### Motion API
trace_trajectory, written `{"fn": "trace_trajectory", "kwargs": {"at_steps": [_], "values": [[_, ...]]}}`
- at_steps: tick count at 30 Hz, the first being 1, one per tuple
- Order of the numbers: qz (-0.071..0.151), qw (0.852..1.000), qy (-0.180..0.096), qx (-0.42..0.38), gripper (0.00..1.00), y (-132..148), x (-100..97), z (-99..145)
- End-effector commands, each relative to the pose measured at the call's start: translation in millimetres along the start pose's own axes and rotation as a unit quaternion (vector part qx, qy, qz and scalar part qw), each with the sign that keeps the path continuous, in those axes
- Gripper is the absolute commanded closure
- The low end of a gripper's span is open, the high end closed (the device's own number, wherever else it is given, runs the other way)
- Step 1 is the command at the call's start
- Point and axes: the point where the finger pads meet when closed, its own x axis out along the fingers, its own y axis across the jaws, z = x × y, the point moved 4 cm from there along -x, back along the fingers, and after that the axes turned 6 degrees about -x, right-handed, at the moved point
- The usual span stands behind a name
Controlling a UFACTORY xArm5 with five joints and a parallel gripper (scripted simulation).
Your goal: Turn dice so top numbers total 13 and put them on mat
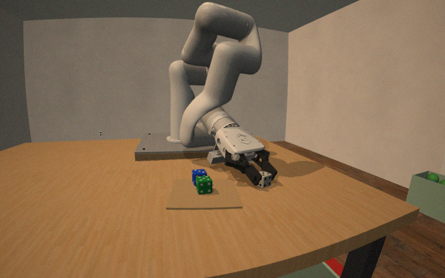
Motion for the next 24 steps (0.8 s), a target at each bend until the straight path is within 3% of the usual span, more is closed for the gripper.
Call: {"fn": "trace_trajectory", "kwargs": {"at_steps": [1, 11, 24], "values": [[0.000, 1.000, -0.001, 0.000, 0.53, 0, -8.5, 1], [0.000, 1.000, -0.001, 0.000, 0.53, 0, -38.1, 1], [0.000, 1.000, -0.001, 0.000, 0.53, -1, -44.7, 7]]}}
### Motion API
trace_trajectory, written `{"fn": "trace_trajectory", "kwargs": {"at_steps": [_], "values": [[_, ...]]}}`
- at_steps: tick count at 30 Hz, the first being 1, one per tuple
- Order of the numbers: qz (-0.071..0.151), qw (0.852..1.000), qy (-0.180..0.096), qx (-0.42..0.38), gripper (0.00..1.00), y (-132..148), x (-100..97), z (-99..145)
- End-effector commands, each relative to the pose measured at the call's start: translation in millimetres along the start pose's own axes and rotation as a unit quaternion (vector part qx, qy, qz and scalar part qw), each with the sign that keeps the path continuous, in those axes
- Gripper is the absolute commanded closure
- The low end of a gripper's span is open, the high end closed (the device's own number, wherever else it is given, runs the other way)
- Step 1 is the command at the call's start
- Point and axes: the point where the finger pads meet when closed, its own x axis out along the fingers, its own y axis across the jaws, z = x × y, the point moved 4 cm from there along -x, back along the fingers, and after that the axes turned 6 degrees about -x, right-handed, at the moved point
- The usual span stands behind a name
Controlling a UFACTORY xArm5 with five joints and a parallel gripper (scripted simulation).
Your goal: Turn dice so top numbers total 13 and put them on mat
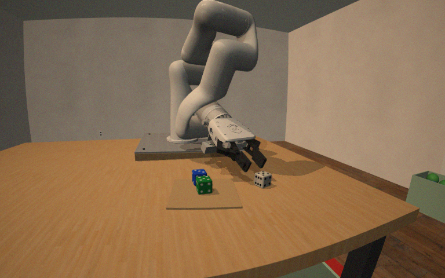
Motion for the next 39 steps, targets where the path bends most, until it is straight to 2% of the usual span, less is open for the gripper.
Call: {"fn": "trace_trajectory", "kwargs": {"at_steps": [1, 10, 22, 29, 34, 39], "values": [[0.000, 1.000, -0.001, 0.000, 0.53, -1, -4.0, 8], [0.000, 1.000, -0.001, 0.000, 0.53, -4, -22.1, 41], [-0.001, 1.000, -0.001, 0.000, 0.53, -5, -27.4, 52], [0.000, 1.000, 0.009, 0.000, 0.53, -6, -26.1, 53], [0.004, 0.999, 0.043, 0.000, 0.53, -6, -23.7, 57], [0.009, 0.995, 0.097, 0.000, 0.53, -7, -19.3, 66]]}}
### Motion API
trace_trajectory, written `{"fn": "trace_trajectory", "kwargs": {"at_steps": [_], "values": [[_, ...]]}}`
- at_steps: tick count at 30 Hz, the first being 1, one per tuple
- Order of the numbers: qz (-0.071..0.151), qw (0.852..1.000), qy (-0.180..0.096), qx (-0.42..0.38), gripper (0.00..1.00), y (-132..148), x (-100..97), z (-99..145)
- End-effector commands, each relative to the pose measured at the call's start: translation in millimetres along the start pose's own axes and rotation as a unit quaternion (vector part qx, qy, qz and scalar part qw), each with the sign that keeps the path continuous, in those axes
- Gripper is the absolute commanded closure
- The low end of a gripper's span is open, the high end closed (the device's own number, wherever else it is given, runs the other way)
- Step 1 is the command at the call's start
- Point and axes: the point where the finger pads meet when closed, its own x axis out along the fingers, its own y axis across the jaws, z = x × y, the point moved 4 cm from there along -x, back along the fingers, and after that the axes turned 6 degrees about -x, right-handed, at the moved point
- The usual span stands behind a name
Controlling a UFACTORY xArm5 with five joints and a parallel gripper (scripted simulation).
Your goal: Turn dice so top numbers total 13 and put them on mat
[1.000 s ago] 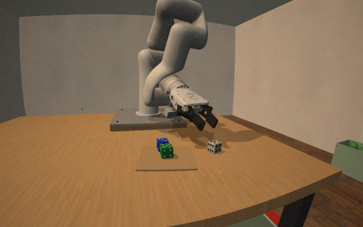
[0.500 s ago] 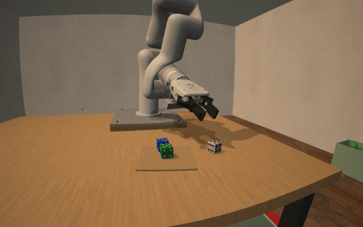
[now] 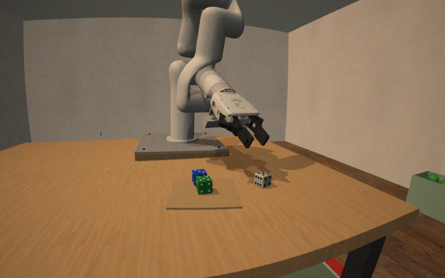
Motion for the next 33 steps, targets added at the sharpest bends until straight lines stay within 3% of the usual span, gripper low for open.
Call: {"fn": "trace_trajectory", "kwargs": {"at_steps": [1, 5, 7, 10, 15, 22, 25, 29, 33], "values": [[0.006, 0.998, 0.056, 0.000, 0.53, -1, 4.4, 12], [0.012, 0.993, 0.117, -0.001, 0.53, -2, 8.0, 22], [0.012, 0.993, 0.117, -0.001, 0.53, -2, 8.0, 22], [0.016, 0.987, 0.163, -0.001, 0.53, -3, 10.7, 30], [0.021, 0.978, 0.207, -0.001, 0.53, -4, 13.3, 38], [0.030, 0.953, 0.300, -0.002, 0.53, -5, 22.1, 54], [0.031, 0.952, 0.306, -0.002, 0.53, -6, 22.8, 55], [0.038, 0.926, 0.376, -0.002, 0.53, -7, 30.1, 67], [0.042, 0.908, 0.417, -0.003, 0.53, -7, 34.4, 74]]}}
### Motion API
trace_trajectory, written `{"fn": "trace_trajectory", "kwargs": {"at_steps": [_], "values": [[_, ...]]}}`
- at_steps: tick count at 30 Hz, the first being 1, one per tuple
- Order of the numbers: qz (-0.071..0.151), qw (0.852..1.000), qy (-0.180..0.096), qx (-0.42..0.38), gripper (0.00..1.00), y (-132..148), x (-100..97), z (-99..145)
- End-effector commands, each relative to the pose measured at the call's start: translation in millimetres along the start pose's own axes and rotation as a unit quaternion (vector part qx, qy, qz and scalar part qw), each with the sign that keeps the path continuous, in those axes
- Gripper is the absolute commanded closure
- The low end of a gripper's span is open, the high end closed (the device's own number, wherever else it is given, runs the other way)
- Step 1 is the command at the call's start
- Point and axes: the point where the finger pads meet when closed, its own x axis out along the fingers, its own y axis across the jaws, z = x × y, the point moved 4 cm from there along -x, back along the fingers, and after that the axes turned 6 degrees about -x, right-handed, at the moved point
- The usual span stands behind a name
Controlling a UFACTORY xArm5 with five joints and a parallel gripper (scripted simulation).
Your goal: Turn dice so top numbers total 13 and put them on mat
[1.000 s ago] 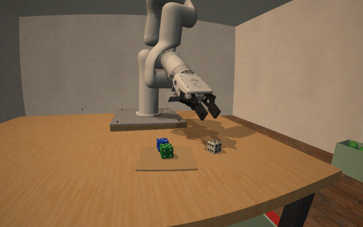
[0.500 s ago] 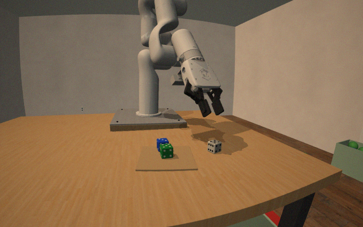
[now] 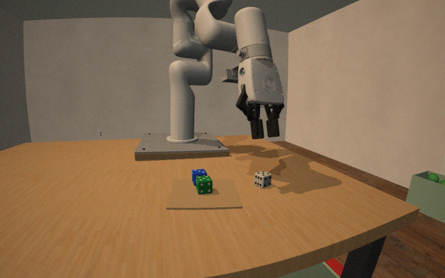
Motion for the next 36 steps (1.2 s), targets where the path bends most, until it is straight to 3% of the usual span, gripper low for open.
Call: {"fn": "trace_trajectory", "kwargs": {"at_steps": [1, 6, 13, 14, 25, 33, 34, 36], "values": [[0.008, 0.997, 0.073, -0.001, 0.53, -2, 0.3, 14], [0.011, 0.994, 0.108, -0.001, 0.53, -2, -0.6, 21], [0.012, 0.993, 0.114, -0.001, 0.53, -2, -0.8, 22], [0.012, 0.993, 0.114, -0.001, 0.00, -2, -0.8, 22], [0.012, 0.993, 0.114, -0.001, 0.00, -2, -0.6, 21], [0.016, 0.993, 0.114, -0.033, 0.00, 1, 23.4, 5], [0.016, 0.993, 0.114, -0.033, 0.53, 1, 23.4, 5], [0.016, 0.993, 0.114, -0.033, 0.53, 1, 23.4, 5]]}}
